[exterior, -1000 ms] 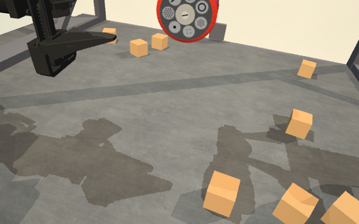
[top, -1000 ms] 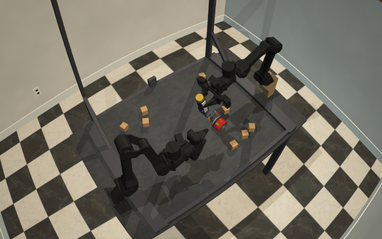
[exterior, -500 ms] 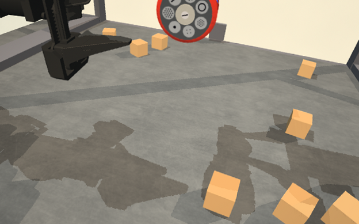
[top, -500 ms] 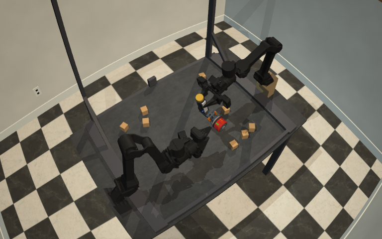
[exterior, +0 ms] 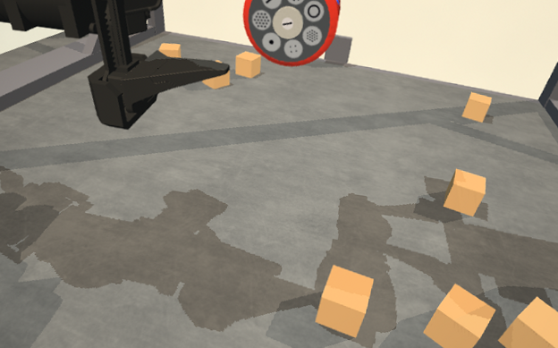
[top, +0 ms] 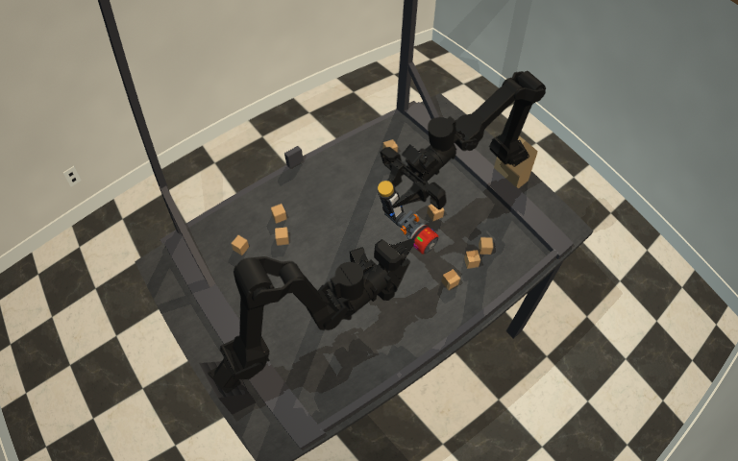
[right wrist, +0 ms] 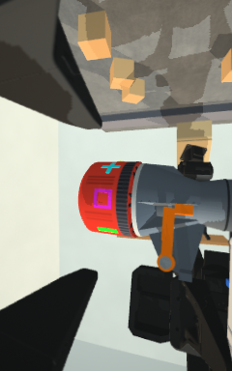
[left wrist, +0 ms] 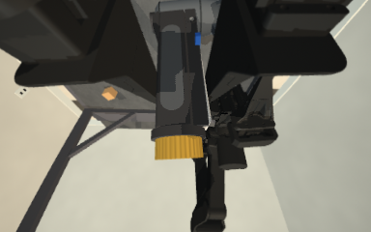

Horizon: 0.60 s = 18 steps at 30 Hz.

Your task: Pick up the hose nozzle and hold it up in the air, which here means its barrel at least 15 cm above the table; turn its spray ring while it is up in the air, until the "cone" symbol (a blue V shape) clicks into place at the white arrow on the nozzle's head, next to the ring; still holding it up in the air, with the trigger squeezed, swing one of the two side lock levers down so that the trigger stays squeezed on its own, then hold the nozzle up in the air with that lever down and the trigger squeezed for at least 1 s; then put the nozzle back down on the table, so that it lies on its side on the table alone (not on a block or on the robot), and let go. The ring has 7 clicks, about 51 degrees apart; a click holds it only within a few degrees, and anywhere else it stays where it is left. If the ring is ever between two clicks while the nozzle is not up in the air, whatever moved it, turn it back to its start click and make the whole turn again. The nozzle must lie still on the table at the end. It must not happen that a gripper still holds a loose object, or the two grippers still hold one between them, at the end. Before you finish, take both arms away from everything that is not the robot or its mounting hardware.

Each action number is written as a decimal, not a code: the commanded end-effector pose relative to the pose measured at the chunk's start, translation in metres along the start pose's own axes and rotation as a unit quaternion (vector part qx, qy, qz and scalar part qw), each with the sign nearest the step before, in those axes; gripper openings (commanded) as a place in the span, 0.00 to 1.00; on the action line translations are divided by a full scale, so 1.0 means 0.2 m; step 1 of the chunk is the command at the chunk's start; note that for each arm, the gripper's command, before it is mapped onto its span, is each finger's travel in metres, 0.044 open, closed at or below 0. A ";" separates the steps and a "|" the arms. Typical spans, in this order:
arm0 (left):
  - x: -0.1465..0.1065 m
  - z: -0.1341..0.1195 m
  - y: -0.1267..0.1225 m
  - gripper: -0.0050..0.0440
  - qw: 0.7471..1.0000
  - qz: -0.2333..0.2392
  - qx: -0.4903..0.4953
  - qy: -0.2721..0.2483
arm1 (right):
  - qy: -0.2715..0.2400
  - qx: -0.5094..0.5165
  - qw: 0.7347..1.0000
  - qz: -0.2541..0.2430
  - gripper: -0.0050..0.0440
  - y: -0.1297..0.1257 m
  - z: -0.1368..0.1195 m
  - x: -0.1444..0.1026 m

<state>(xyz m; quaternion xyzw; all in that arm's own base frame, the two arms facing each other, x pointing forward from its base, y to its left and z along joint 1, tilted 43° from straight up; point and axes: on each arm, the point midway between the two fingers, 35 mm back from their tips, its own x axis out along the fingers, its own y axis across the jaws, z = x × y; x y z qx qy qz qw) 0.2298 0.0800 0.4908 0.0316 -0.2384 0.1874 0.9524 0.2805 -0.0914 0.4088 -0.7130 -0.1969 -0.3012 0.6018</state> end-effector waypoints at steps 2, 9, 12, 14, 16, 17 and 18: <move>-0.03 0.10 0.01 0.45 1.000 0.002 -0.003 -0.026 | -0.001 -0.003 1.000 -0.009 0.95 -0.03 0.00 0.06; -0.03 0.10 0.01 0.45 1.000 0.002 -0.003 -0.026 | -0.001 -0.003 1.000 -0.009 0.95 -0.04 0.00 0.11; -0.03 0.10 0.01 0.45 1.000 0.002 -0.003 -0.026 | -0.001 -0.003 1.000 -0.009 0.95 -0.04 0.00 0.12; -0.03 0.10 0.01 0.45 1.000 0.002 -0.003 -0.026 | -0.001 -0.003 1.000 -0.009 0.95 -0.04 0.00 0.13; -0.03 0.10 0.01 0.45 1.000 0.002 -0.003 -0.026 | -0.001 -0.003 1.000 -0.009 0.95 -0.04 0.00 0.14; -0.03 0.10 0.01 0.45 1.000 0.002 -0.003 -0.026 | -0.001 -0.003 1.000 -0.009 0.95 -0.04 0.00 0.15; -0.03 0.10 0.01 0.45 1.000 0.002 -0.003 -0.026 | -0.001 -0.003 1.000 -0.009 0.95 -0.04 0.00 0.16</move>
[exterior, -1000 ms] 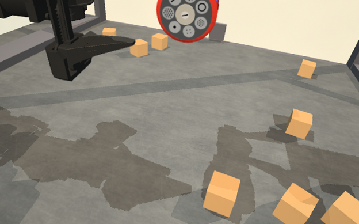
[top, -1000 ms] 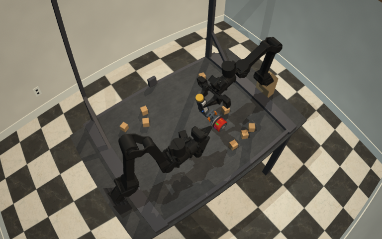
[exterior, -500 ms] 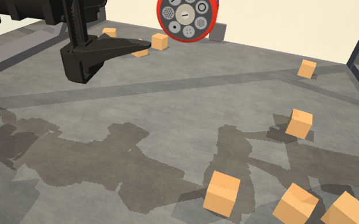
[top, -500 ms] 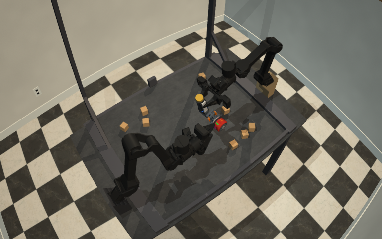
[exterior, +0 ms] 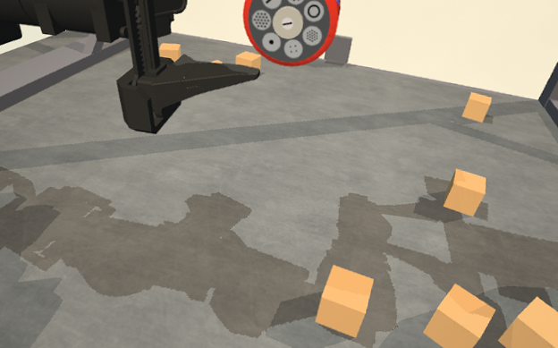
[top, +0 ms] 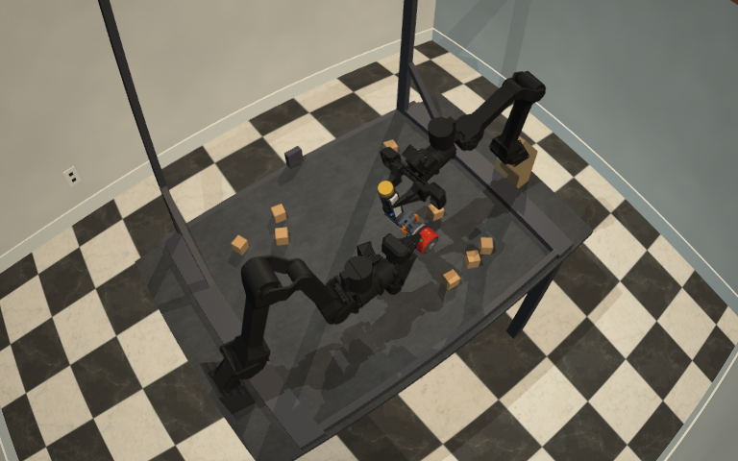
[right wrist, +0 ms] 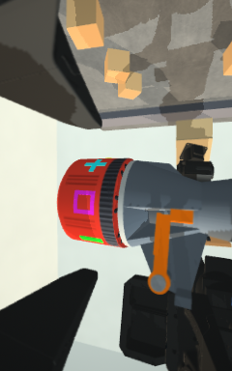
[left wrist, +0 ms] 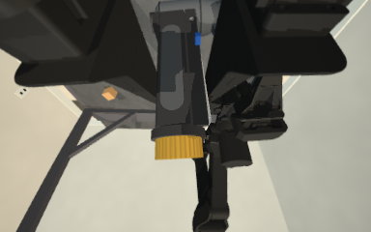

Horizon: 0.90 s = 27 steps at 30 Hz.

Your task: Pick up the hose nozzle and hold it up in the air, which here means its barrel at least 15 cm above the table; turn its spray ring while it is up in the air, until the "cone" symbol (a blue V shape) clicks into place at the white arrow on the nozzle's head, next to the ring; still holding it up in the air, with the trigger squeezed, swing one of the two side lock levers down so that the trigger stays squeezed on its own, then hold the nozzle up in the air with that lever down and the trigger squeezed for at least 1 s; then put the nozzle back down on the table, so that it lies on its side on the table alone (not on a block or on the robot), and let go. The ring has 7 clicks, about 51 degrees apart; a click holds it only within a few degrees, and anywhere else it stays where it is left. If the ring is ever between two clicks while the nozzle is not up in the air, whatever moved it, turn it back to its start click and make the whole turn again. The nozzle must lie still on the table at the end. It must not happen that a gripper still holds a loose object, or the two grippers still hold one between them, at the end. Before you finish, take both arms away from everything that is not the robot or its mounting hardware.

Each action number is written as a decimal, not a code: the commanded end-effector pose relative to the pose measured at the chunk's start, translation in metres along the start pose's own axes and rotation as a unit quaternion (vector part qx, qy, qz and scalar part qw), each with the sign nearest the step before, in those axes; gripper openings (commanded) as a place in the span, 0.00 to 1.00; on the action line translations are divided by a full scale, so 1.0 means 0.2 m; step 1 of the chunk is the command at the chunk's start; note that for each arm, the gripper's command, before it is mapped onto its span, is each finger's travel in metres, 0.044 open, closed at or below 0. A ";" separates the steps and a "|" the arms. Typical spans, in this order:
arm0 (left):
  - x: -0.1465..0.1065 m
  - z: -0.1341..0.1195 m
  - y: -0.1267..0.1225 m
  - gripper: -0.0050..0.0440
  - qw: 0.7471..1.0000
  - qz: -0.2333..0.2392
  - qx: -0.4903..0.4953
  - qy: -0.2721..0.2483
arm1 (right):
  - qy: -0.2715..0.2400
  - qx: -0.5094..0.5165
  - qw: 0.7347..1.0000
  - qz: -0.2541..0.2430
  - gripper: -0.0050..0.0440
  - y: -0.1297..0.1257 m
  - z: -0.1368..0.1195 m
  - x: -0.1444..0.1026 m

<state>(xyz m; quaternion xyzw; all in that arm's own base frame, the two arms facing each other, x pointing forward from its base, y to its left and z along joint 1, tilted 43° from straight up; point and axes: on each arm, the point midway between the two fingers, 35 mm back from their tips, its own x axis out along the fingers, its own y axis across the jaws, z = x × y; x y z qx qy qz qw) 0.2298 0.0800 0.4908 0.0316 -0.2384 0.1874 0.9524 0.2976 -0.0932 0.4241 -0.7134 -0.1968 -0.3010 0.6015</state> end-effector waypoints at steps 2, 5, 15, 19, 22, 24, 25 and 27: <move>-0.03 0.10 0.01 0.45 1.000 0.002 -0.003 -0.026 | 0.000 -0.003 1.000 -0.009 0.95 -0.04 0.00 0.05; -0.03 0.10 0.01 0.45 1.000 0.002 -0.003 -0.026 | 0.000 -0.003 1.000 -0.010 0.95 -0.04 0.00 0.08; -0.03 0.10 0.01 0.45 1.000 0.002 -0.003 -0.026 | 0.000 -0.003 1.000 -0.010 0.95 -0.04 0.00 0.14; -0.03 0.10 0.01 0.45 1.000 0.002 -0.003 -0.026 | 0.000 -0.004 1.000 -0.010 0.95 -0.04 0.00 0.15; -0.03 0.10 0.01 0.45 1.000 0.002 -0.003 -0.026 | 0.000 -0.004 1.000 -0.010 0.95 -0.04 0.00 0.15; -0.03 0.10 0.01 0.45 1.000 0.002 -0.003 -0.026 | 0.000 -0.004 1.000 -0.010 0.10 -0.04 0.00 0.16; -0.03 0.10 0.01 0.45 1.000 0.002 -0.003 -0.026 | 0.000 -0.004 1.000 -0.010 0.10 -0.04 0.00 0.16; -0.03 0.10 0.01 0.45 1.000 0.002 -0.003 -0.026 | 0.000 -0.004 1.000 -0.010 0.10 -0.04 0.00 0.16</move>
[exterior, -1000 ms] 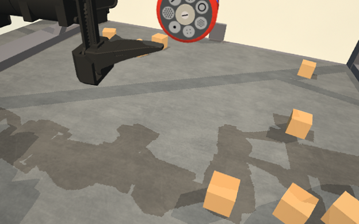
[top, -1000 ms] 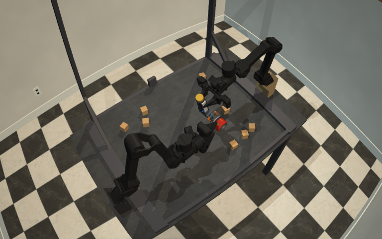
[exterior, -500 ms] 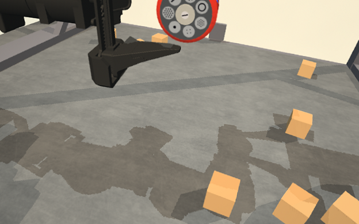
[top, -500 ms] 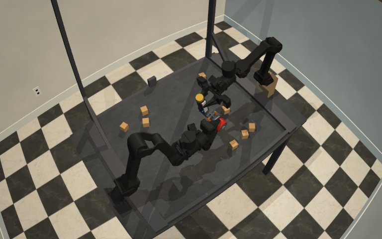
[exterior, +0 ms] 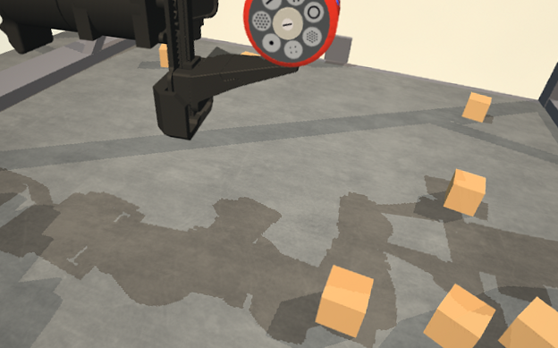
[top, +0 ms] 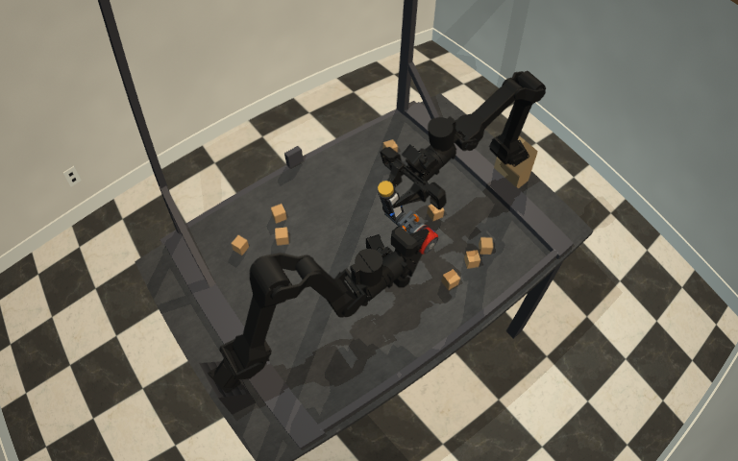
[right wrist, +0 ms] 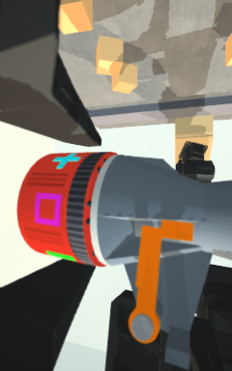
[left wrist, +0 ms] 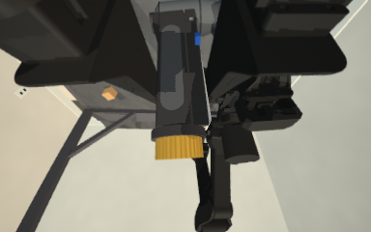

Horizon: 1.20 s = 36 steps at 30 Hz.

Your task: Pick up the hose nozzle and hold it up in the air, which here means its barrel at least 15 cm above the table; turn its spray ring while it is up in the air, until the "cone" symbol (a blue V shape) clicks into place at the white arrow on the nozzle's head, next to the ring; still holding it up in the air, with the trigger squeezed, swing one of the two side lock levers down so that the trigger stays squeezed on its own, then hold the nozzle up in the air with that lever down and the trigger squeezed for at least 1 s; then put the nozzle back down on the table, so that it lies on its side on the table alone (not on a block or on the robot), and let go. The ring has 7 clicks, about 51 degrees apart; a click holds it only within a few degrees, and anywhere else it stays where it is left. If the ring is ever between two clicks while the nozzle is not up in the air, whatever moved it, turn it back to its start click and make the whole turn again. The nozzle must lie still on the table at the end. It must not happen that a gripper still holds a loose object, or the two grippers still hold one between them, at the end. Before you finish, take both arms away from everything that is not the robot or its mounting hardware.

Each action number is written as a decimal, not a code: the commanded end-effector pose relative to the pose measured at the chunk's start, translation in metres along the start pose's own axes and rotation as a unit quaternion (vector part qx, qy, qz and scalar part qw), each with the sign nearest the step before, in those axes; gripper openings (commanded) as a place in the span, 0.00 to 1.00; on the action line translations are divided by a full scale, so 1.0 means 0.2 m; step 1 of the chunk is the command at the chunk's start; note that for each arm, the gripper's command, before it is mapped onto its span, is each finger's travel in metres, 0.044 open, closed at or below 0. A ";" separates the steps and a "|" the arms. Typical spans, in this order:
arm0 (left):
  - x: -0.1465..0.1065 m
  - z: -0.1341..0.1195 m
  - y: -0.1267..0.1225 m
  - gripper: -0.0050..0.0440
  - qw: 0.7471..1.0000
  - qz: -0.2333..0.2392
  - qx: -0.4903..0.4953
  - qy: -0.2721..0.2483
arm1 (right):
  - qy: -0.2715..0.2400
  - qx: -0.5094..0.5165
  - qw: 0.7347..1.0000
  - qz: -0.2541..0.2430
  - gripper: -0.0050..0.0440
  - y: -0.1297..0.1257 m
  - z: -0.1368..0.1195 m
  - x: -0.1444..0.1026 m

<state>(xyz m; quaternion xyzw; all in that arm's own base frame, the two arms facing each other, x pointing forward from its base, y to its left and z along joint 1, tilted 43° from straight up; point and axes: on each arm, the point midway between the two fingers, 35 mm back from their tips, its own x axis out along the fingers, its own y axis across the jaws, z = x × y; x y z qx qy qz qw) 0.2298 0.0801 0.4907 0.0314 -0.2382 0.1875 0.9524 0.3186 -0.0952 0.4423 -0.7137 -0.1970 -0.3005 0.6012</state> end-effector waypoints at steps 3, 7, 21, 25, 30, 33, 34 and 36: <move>-0.03 0.10 0.01 0.45 1.000 0.002 -0.003 -0.026 | 0.000 -0.004 1.000 -0.011 0.10 -0.05 0.00 0.02; -0.03 0.10 0.01 0.45 1.000 0.002 -0.003 -0.026 | 0.000 -0.004 1.000 -0.011 0.10 -0.05 0.00 0.02; -0.03 0.10 0.01 0.45 1.000 0.002 -0.003 -0.026 | -0.002 -0.004 0.998 0.055 0.10 -0.08 0.00 0.02; -0.03 0.10 0.01 0.45 1.000 0.002 -0.003 -0.026 | -0.003 -0.004 0.996 0.090 0.10 -0.09 0.00 0.02; -0.03 0.10 0.01 0.45 1.000 0.002 -0.003 -0.026 | -0.003 -0.004 0.995 0.104 0.10 -0.09 0.00 0.03; -0.03 0.10 0.01 0.45 1.000 0.002 -0.003 -0.026 | -0.003 -0.004 0.995 0.101 0.10 -0.09 0.00 0.02; -0.03 0.10 0.01 0.45 1.000 0.002 -0.003 -0.026 | -0.003 -0.004 0.995 0.101 0.10 -0.09 0.00 0.02; -0.03 0.10 0.01 0.45 1.000 0.002 -0.003 -0.026 | -0.003 -0.004 0.995 0.101 0.10 -0.09 0.00 0.02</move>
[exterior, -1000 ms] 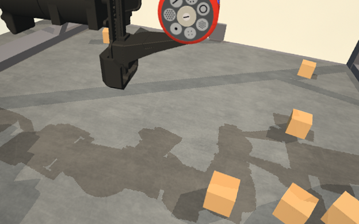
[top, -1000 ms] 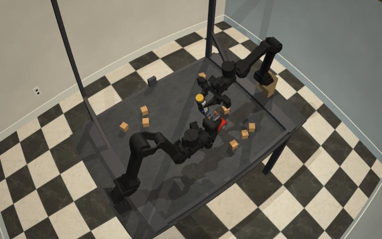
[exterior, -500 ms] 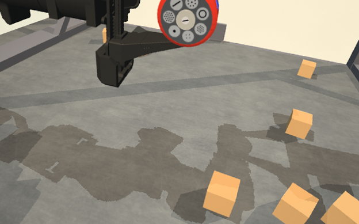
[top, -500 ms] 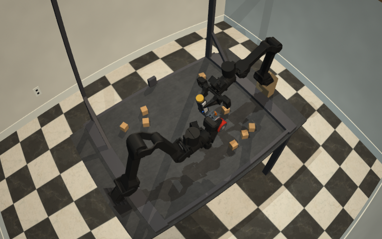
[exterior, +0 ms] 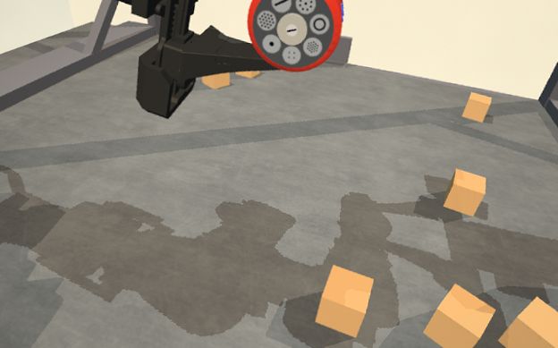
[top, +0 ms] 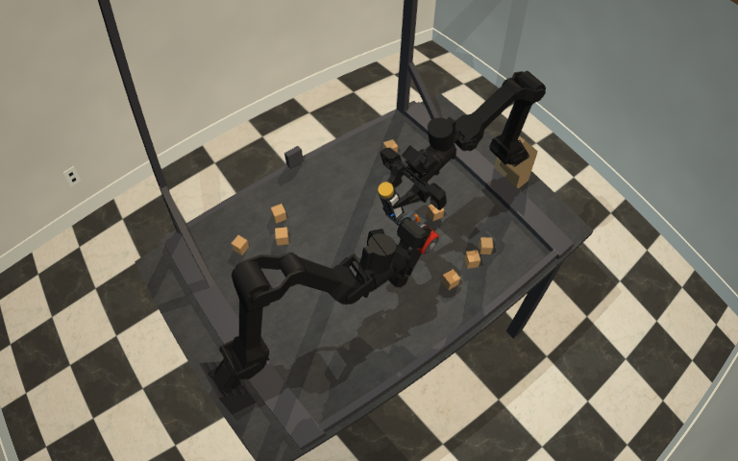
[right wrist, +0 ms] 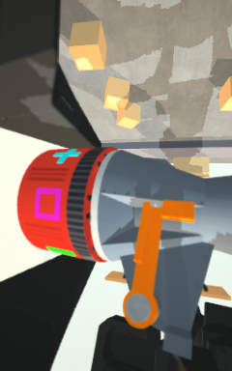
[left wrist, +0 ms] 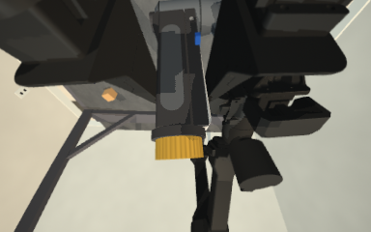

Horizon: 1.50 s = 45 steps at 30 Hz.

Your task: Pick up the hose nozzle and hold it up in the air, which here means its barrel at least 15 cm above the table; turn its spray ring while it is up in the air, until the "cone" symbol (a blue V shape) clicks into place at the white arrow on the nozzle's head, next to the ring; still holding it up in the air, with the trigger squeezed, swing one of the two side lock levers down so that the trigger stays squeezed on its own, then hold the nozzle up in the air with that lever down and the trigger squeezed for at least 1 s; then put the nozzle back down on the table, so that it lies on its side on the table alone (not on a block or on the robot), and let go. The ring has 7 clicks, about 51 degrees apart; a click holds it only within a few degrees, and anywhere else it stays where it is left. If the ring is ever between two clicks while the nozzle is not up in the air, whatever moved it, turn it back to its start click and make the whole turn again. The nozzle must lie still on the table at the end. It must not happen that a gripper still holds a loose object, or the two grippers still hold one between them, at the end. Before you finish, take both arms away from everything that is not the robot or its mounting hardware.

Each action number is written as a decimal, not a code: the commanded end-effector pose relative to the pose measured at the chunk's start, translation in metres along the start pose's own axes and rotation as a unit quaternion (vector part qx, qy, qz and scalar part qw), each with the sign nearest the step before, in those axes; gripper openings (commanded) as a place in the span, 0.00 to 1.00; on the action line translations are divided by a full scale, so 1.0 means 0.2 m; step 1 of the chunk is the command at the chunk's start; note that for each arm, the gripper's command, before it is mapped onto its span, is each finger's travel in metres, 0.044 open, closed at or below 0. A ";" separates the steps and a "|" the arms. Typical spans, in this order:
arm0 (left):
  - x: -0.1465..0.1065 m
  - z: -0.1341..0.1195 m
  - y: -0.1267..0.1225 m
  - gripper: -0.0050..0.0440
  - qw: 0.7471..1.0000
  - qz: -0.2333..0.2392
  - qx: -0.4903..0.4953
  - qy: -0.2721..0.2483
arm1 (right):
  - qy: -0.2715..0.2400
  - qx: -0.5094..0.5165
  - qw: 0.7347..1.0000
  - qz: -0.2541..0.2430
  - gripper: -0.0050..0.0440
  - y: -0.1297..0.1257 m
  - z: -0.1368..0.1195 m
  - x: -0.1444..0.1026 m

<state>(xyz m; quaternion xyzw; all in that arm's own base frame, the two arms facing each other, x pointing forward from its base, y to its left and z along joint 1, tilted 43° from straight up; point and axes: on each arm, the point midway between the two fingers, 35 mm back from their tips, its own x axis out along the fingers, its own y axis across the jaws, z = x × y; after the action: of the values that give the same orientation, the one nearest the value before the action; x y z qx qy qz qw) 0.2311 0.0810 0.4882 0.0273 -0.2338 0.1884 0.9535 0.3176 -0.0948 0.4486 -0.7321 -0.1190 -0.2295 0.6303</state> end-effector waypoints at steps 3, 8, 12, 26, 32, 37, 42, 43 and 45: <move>-0.03 0.12 0.01 0.45 0.999 0.000 0.000 -0.032 | 0.001 -0.004 1.000 -0.010 0.10 -0.06 0.00 -0.01; -0.03 0.12 0.01 0.45 0.999 0.000 0.000 -0.032 | 0.002 -0.004 1.000 0.031 0.10 -0.09 0.00 -0.01; -0.03 0.12 0.01 0.45 0.999 0.000 0.000 -0.032 | 0.002 -0.004 0.998 0.066 0.10 -0.10 0.00 -0.01; -0.03 0.12 0.01 0.45 0.999 0.000 0.000 -0.032 | 0.003 -0.002 0.995 0.095 0.95 -0.10 0.00 0.00; -0.03 0.12 0.01 0.45 0.999 0.000 0.000 -0.032 | 0.003 -0.002 0.995 0.095 0.95 -0.10 0.00 0.00; -0.03 0.12 0.01 0.45 0.999 0.000 0.000 -0.032 | 0.003 -0.002 0.995 0.095 0.95 -0.10 0.00 0.00; -0.03 0.12 0.01 0.45 0.999 0.000 0.000 -0.032 | 0.003 -0.002 0.995 0.095 0.95 -0.10 0.00 0.00; -0.03 0.12 0.01 0.45 0.999 0.000 0.000 -0.032 | 0.003 -0.002 0.995 0.095 0.95 -0.10 0.00 -0.01; -0.03 0.12 0.01 0.45 0.999 0.000 0.000 -0.032 | 0.003 -0.002 0.995 0.095 0.95 -0.10 0.00 -0.03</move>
<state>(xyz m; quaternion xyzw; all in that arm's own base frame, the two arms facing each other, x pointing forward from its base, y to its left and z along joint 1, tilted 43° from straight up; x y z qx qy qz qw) 0.2289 0.0804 0.4907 0.0285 -0.2388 0.1884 0.9522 0.3149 -0.0941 0.4543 -0.7389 -0.0371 -0.1609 0.6533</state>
